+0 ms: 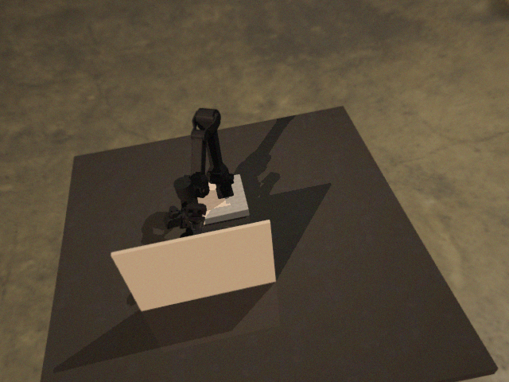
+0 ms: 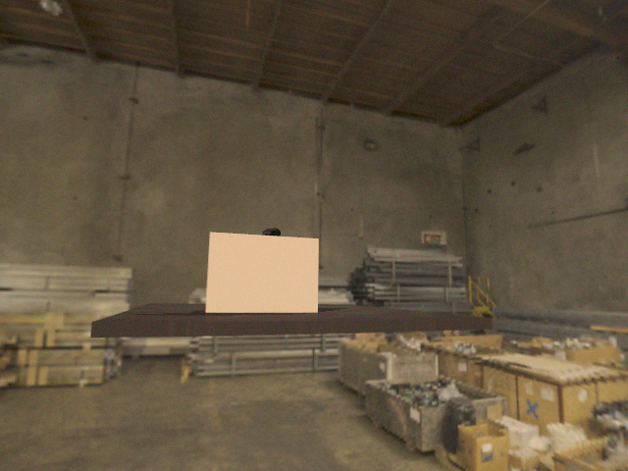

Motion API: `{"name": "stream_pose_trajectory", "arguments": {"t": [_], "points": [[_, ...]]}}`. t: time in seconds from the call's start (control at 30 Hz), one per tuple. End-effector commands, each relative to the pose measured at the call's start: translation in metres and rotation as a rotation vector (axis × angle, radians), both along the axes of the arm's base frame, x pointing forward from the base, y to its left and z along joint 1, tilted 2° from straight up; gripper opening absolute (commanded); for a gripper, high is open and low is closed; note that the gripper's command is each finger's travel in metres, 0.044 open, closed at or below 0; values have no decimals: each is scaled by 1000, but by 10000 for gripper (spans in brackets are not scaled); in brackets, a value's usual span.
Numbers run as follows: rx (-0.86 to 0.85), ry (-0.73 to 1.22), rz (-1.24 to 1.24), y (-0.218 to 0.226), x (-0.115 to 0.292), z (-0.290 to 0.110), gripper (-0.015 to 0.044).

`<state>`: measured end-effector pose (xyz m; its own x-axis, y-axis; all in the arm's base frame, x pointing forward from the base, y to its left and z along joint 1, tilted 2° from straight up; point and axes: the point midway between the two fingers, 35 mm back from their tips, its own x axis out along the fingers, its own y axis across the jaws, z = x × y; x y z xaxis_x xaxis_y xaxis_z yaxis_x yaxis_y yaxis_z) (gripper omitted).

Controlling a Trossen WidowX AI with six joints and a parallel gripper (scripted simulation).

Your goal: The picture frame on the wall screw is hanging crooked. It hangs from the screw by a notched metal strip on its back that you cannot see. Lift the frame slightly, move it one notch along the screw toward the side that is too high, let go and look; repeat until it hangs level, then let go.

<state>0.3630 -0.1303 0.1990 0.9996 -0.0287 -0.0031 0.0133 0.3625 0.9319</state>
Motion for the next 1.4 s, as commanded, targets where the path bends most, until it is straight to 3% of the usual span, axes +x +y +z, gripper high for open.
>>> {"name": "stream_pose_trajectory", "arguments": {"t": [0.0,1.17,1.37], "points": [[6,0,-2,0,6,-1,260],[6,0,-2,0,9,-1,260],[6,0,-2,0,9,-1,103]]}}
